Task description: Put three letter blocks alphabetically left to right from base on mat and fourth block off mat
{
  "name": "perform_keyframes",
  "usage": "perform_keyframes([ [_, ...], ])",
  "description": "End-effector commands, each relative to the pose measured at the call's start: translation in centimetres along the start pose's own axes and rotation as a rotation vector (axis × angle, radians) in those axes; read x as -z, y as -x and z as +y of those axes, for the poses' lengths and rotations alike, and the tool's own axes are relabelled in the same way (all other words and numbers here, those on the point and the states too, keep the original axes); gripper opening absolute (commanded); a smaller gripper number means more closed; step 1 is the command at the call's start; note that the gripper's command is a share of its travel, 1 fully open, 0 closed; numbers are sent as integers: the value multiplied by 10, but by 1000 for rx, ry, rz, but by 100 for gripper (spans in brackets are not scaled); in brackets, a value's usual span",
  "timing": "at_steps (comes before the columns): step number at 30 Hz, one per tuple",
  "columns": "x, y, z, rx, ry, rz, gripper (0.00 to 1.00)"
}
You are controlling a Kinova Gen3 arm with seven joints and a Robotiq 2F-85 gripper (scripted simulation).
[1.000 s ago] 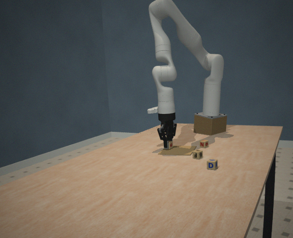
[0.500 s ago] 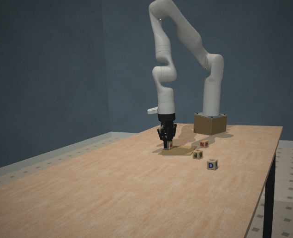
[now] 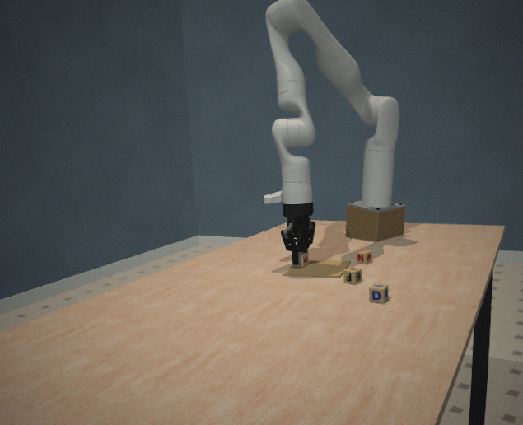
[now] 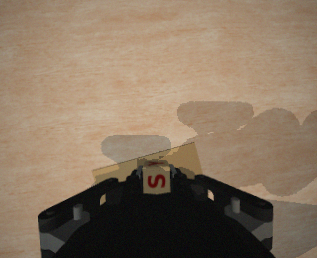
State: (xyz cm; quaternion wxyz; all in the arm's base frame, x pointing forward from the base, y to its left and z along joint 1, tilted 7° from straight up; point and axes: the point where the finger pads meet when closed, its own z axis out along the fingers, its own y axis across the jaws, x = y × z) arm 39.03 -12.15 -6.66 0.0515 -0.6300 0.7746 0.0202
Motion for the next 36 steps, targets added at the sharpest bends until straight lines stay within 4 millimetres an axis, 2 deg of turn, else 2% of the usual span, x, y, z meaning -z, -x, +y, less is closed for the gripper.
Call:
perform_keyframes([
  [1,0,2,-1,-11,-2,-2,26],
  [24,0,2,-1,-11,-2,-2,26],
  [28,0,2,-1,-11,-2,-2,34],
  [36,0,2,-1,-11,-2,-2,42],
])
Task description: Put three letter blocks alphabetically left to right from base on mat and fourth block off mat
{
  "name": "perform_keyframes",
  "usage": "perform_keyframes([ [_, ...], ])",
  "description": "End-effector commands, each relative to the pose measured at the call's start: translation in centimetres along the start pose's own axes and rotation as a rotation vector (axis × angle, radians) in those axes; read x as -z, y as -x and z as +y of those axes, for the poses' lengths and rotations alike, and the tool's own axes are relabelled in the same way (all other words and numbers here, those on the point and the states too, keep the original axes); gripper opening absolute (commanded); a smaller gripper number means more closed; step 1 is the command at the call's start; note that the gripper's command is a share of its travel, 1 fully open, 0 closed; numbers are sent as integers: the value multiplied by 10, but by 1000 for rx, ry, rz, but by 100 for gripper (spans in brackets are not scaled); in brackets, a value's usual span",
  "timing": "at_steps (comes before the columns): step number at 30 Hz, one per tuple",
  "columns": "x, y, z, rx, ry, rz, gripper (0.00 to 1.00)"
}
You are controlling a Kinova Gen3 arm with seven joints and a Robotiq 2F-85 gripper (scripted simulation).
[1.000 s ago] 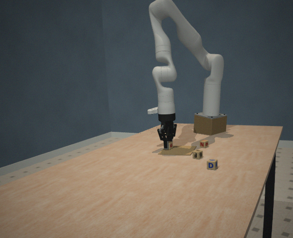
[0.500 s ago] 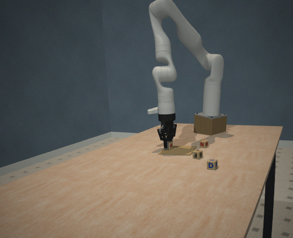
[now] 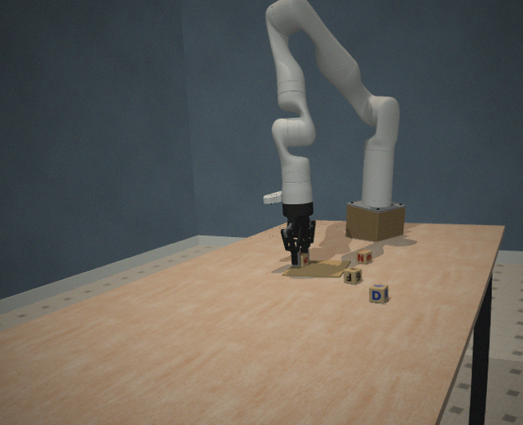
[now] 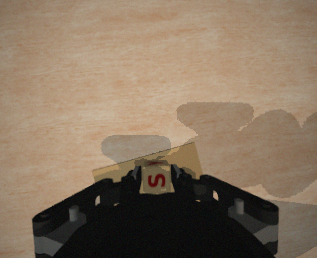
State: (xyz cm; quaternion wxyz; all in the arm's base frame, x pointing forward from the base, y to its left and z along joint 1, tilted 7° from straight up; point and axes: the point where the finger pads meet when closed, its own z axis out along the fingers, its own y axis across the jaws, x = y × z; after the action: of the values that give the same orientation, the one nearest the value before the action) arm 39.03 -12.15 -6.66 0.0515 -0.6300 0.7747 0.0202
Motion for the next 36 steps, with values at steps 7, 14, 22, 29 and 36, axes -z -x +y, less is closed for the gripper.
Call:
perform_keyframes([
  [7,0,2,-1,-10,-2,-2,46],
  [14,0,2,-1,-10,-2,-2,46],
  [22,14,1,0,-10,-3,-2,46],
  [29,52,1,-2,-10,-7,1,46],
  [36,84,0,-3,-11,-10,2,46],
])
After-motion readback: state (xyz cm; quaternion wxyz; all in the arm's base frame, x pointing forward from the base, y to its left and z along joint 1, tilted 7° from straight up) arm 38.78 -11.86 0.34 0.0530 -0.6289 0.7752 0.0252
